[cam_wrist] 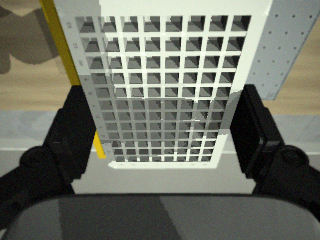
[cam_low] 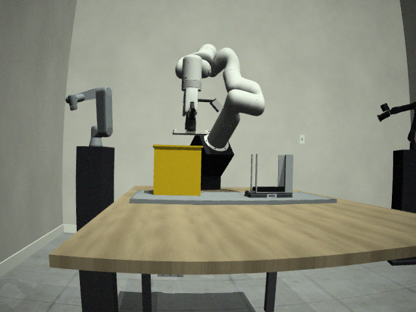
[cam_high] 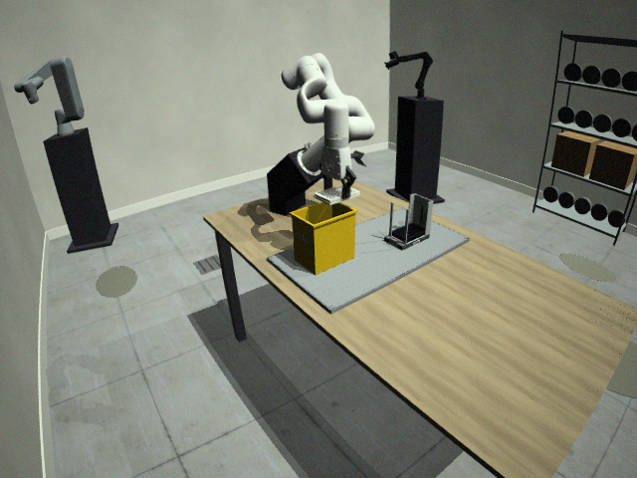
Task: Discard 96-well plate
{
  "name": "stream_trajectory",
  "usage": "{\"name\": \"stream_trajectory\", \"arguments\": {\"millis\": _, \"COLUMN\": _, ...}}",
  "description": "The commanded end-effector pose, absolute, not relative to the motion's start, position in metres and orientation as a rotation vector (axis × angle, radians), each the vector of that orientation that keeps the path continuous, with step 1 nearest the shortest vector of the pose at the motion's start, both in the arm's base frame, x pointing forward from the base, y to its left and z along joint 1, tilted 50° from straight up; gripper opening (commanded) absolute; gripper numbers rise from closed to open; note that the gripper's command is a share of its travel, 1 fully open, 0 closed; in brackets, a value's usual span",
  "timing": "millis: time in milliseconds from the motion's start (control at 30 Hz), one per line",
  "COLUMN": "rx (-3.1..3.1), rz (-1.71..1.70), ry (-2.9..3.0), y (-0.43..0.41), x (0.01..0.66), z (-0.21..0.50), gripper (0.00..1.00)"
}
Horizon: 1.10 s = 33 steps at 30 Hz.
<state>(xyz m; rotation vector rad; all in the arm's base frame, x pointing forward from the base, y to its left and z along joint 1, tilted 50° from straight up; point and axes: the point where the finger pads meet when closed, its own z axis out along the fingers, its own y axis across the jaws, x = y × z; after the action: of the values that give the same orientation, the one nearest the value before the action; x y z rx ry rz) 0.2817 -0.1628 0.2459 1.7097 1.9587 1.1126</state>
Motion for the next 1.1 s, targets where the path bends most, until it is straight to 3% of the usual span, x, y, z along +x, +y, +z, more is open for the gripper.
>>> {"name": "stream_trajectory", "arguments": {"millis": 0, "rx": 1.709, "rz": 1.113, "ry": 1.956, "y": -0.180, "x": 0.284, "z": 0.238, "gripper": 0.00}}
{"name": "stream_trajectory", "arguments": {"millis": 1067, "rx": 1.709, "rz": 1.113, "ry": 1.956, "y": -0.209, "x": 0.287, "z": 0.224, "gripper": 0.00}}
